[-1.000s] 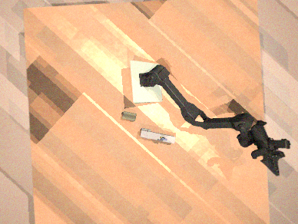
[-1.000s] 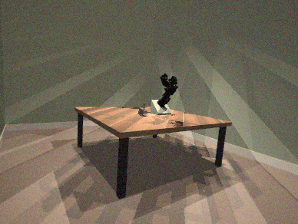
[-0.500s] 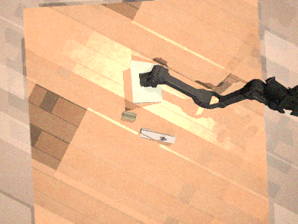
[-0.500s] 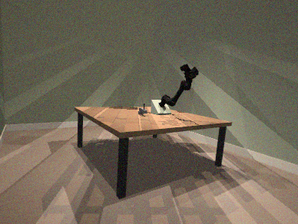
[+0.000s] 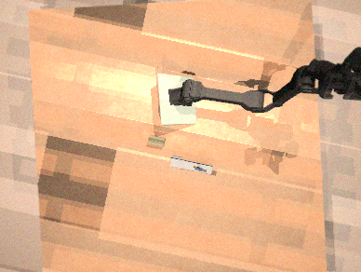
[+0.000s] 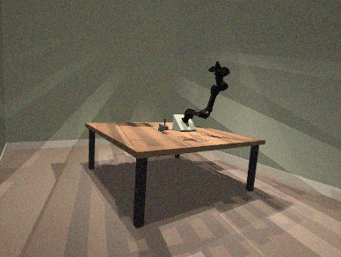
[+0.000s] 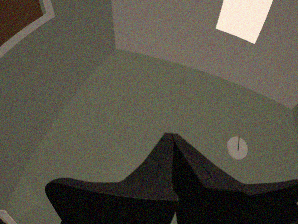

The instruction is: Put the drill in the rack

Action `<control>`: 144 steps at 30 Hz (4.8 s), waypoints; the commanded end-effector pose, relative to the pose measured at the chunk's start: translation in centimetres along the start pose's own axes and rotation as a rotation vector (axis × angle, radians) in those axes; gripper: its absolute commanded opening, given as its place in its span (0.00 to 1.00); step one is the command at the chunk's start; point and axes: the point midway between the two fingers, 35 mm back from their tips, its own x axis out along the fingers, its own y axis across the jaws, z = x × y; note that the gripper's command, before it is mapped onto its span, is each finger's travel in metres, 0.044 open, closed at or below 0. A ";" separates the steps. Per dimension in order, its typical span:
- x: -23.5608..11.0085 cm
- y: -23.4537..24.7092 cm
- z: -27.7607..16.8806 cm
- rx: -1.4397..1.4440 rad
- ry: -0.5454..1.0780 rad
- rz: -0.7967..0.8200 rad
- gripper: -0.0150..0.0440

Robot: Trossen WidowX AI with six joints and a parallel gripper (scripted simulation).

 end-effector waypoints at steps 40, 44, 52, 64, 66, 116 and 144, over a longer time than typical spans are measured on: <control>-3.1 -33.7 -27.9 0.417 1.035 -0.622 0.25; -5.8 -34.1 -32.0 0.405 1.200 -0.633 0.25; -15.1 -32.6 -41.3 0.375 1.701 -0.576 0.25; -31.6 -25.5 -46.8 0.411 2.516 -0.258 0.25; -32.4 -25.1 -46.8 0.417 2.557 -0.234 0.25; -34.3 -24.3 -47.9 0.418 2.557 -0.233 0.25; -35.1 -24.0 -48.2 0.419 2.557 -0.233 0.25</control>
